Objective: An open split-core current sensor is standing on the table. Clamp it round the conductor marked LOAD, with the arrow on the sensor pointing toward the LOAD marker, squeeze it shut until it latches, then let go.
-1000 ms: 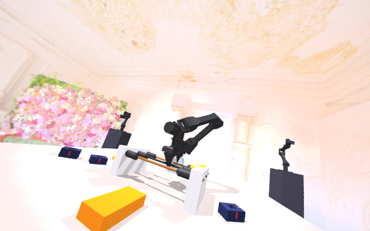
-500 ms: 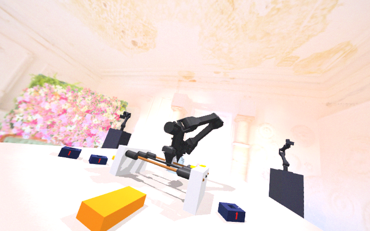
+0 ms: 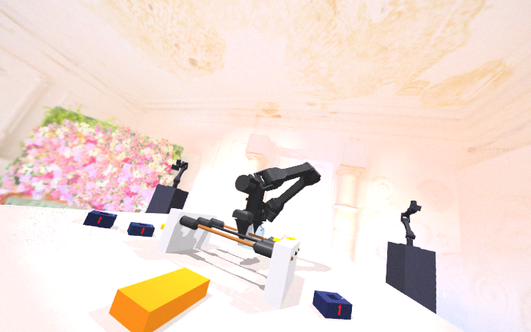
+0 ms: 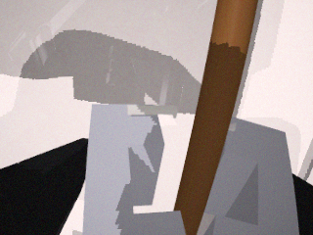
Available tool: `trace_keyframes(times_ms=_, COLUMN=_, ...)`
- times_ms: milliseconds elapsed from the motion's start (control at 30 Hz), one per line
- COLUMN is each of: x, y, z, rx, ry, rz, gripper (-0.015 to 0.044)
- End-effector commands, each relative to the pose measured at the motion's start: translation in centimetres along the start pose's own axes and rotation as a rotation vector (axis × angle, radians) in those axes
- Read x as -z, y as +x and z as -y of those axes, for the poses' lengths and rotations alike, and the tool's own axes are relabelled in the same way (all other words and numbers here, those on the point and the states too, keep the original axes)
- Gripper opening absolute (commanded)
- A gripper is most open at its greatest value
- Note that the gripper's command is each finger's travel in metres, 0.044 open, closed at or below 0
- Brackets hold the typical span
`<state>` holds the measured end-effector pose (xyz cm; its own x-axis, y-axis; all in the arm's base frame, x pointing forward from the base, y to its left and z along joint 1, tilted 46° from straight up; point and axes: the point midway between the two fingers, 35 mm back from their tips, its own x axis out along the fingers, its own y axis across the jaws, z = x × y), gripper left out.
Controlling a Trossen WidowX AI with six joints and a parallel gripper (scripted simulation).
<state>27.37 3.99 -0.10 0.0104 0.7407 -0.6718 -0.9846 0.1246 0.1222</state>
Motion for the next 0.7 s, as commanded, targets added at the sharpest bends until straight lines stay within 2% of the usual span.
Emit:
trace_keyframes(times_ms=0, x=0.84, y=-0.56, z=0.20, rx=0.013, ry=0.006, rz=-0.030, gripper=0.0000)
trace_keyframes(times_ms=667, x=0.00, y=-0.01, z=0.00, rx=0.000, ry=0.000, rz=0.000, gripper=0.0000)
